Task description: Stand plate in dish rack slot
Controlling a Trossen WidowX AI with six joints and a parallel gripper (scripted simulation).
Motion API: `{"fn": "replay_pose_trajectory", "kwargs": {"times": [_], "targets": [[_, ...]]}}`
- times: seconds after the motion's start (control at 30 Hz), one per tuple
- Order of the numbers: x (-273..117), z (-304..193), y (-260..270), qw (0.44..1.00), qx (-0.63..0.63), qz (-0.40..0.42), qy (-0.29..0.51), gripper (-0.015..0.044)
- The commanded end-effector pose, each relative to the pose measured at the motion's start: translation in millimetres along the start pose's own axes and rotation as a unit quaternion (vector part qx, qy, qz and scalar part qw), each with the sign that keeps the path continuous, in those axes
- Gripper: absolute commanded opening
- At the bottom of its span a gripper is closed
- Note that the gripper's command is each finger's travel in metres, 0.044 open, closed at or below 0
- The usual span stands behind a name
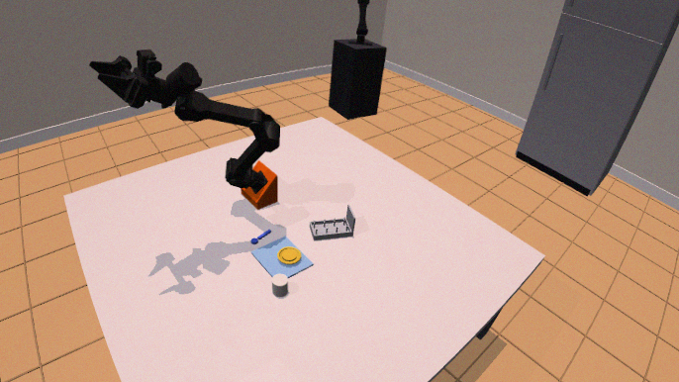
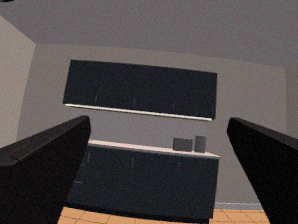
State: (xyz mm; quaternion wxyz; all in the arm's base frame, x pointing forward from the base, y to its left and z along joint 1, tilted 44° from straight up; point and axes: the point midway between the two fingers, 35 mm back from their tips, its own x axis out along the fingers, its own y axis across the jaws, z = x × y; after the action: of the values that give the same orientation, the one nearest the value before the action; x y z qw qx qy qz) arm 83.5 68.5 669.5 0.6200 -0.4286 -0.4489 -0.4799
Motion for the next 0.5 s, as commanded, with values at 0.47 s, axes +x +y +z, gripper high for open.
{"fn": "replay_pose_trajectory", "kwargs": {"times": [0.47], "targets": [[7, -93, -90, 0.977, 0.155, -0.096, 0.110, 0.0400]]}}
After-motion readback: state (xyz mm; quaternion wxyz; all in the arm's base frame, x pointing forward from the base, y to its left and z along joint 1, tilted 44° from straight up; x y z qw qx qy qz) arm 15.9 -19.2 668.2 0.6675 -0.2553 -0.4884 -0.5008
